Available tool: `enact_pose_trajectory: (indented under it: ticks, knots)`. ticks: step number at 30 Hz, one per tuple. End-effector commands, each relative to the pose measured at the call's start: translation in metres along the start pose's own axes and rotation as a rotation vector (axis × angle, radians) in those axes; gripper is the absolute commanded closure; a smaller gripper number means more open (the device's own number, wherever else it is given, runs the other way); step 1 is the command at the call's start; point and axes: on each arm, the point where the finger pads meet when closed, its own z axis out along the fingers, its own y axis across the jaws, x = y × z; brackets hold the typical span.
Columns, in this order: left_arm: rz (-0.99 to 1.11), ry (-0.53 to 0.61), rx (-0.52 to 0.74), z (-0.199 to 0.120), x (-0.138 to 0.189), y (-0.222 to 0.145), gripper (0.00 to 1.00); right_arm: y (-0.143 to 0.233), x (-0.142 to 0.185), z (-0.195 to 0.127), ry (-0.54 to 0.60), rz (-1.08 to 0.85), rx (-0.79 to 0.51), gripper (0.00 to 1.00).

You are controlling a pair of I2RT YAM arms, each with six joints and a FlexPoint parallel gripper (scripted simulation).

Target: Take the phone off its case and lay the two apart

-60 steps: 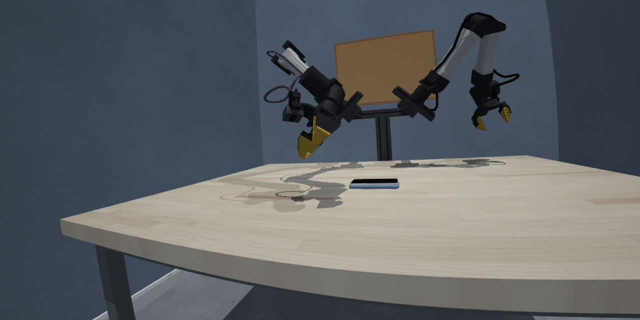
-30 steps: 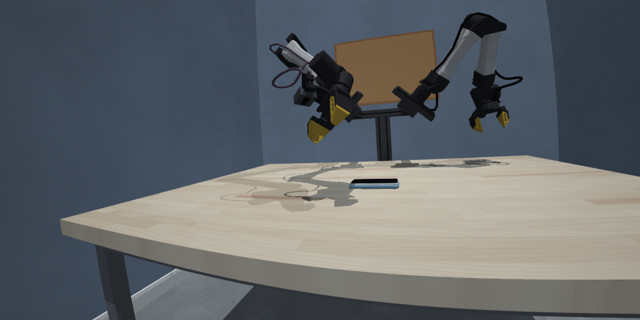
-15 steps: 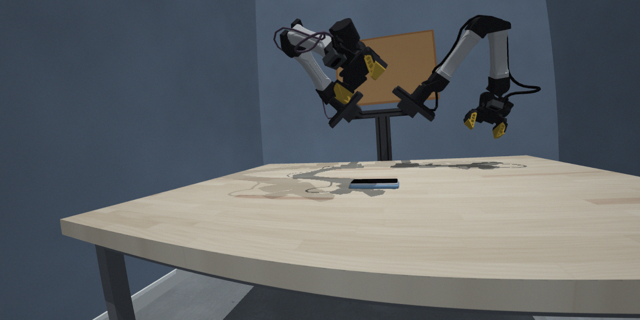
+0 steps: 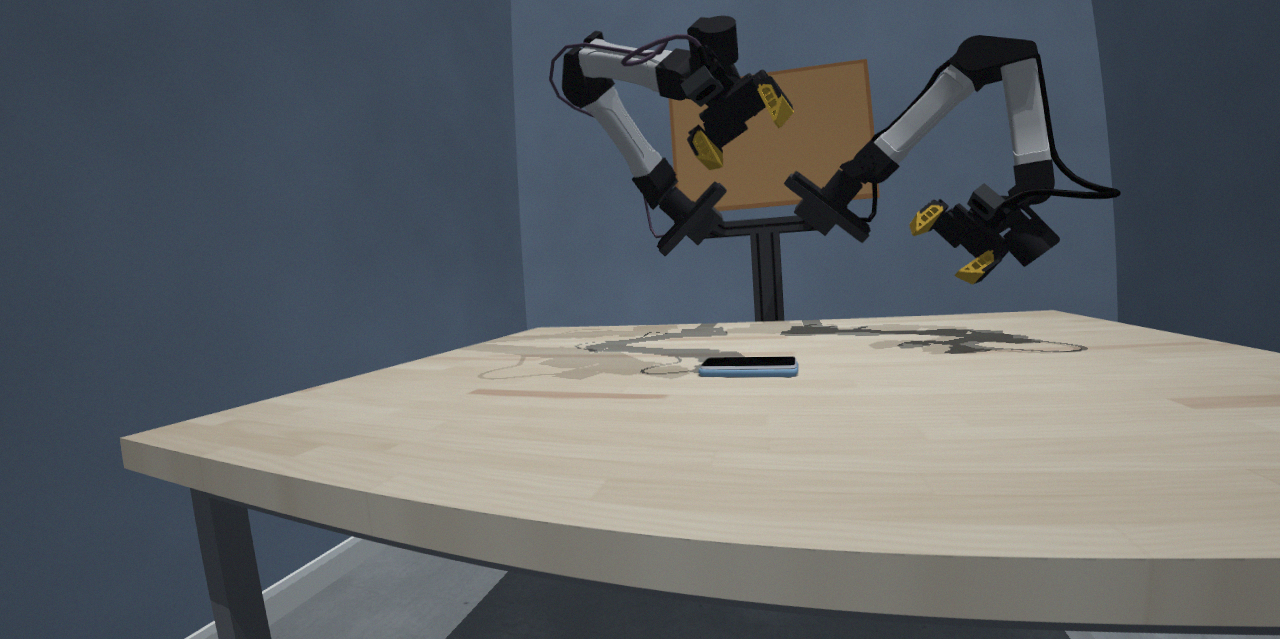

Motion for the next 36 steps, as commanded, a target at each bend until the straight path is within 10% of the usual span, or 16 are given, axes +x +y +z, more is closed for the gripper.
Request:
enact_pose_trajectory:
  ticks: [1, 36]
  knots:
    - [0.058, 0.103, 0.069, 0.039, -0.006, 0.012, 0.02, -0.002, 0.016, -0.037, 0.048, -0.061, -0.005, 0.0]
    - [0.99, 1.119, -0.1, 0.321, 0.027, -0.023, 0.02, -0.111, 0.123, -0.187, 0.041, -0.717, -0.017, 0.0]
